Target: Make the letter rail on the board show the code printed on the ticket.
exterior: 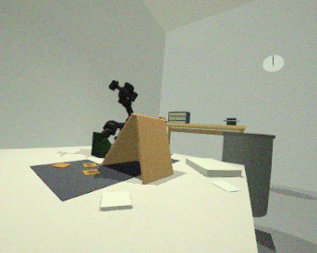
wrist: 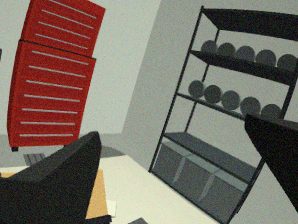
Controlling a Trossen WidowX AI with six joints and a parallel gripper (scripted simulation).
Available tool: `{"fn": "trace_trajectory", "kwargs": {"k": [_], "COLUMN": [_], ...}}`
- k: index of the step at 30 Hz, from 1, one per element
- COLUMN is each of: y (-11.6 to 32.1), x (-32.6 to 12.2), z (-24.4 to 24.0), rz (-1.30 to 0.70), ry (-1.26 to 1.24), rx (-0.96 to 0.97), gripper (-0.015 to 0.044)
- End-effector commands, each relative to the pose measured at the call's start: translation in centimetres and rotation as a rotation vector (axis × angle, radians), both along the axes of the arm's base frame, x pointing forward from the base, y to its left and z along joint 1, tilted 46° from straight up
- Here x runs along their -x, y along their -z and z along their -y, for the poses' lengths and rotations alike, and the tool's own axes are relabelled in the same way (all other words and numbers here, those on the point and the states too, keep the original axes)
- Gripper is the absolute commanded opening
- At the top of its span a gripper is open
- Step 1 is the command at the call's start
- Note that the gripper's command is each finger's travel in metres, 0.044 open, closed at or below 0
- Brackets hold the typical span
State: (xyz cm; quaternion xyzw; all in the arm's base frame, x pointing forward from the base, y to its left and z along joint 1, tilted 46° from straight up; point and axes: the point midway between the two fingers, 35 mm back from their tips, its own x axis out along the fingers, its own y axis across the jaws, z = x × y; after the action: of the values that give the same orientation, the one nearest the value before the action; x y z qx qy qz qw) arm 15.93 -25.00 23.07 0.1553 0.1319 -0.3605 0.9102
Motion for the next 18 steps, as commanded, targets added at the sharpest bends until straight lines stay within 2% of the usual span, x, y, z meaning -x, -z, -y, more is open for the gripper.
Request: {"fn": "trace_trajectory", "kwargs": {"k": [1,11,14,18], "y": [6.1,17.3,19.0,19.3], "x": [-2.2,-3.9,-3.3,-3.1], "z": [-3.1,-14.8,-18.5,-19.3], "rz": [-0.027,-0.031,-0.003,0.008], "ry": [-0.187,-0.626,-0.730,-0.751], "rx": [-0.137,-0.472,-0.572,-0.596], "gripper": [0.0440,0.0440,0.0440,0.0440]}}
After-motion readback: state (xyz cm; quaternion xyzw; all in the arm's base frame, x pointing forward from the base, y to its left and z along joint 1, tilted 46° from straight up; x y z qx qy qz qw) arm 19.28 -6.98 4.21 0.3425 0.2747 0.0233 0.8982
